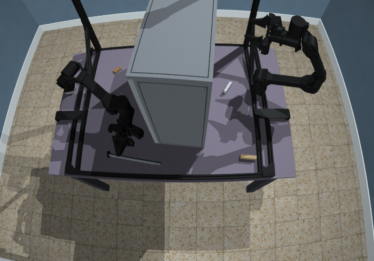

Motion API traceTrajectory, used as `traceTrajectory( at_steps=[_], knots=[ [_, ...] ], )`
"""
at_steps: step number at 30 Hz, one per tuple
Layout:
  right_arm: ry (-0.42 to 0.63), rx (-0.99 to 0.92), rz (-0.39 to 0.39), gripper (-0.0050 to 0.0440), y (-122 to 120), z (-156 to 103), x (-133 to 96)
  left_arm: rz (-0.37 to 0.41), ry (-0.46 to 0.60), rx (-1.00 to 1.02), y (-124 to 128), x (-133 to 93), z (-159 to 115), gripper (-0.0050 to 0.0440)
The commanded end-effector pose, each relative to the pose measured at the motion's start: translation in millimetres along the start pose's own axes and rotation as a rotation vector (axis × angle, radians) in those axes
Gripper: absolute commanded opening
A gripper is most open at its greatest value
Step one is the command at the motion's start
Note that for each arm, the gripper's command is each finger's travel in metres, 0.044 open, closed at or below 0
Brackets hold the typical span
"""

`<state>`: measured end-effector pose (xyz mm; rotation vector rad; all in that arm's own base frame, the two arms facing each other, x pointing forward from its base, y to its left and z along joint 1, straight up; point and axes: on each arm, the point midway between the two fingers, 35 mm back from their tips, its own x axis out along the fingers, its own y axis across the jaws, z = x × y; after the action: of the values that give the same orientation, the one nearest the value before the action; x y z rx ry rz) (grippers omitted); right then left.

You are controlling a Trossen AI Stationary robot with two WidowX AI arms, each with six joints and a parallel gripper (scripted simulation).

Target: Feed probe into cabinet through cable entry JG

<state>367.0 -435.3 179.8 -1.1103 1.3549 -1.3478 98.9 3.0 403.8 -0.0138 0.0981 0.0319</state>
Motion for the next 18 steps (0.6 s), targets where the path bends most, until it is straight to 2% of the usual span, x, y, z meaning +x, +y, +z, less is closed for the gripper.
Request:
traceTrajectory(
  at_steps=[1, 10, 12, 18],
  knots=[
    [0.002, 0.003, -0.003, 0.0, -1, 0, 0, 0.041, 0.006, -0.017, 5, 7, 3, 0.044],
    [0.002, 0.003, -0.003, 0.0, -1, 0, 0, 0.197, 0.008, -0.087, 27, 31, 15, 0.044],
    [0.002, 0.003, -0.003, 0.0, -1, 0, 0, 0.197, 0.008, -0.087, 27, 31, 15, 0.044],
    [0.002, 0.003, -0.003, 0.0, -1, 0, 0, 0.359, 0.002, -0.16, 57, 52, 24, 0.044]
  ],
)
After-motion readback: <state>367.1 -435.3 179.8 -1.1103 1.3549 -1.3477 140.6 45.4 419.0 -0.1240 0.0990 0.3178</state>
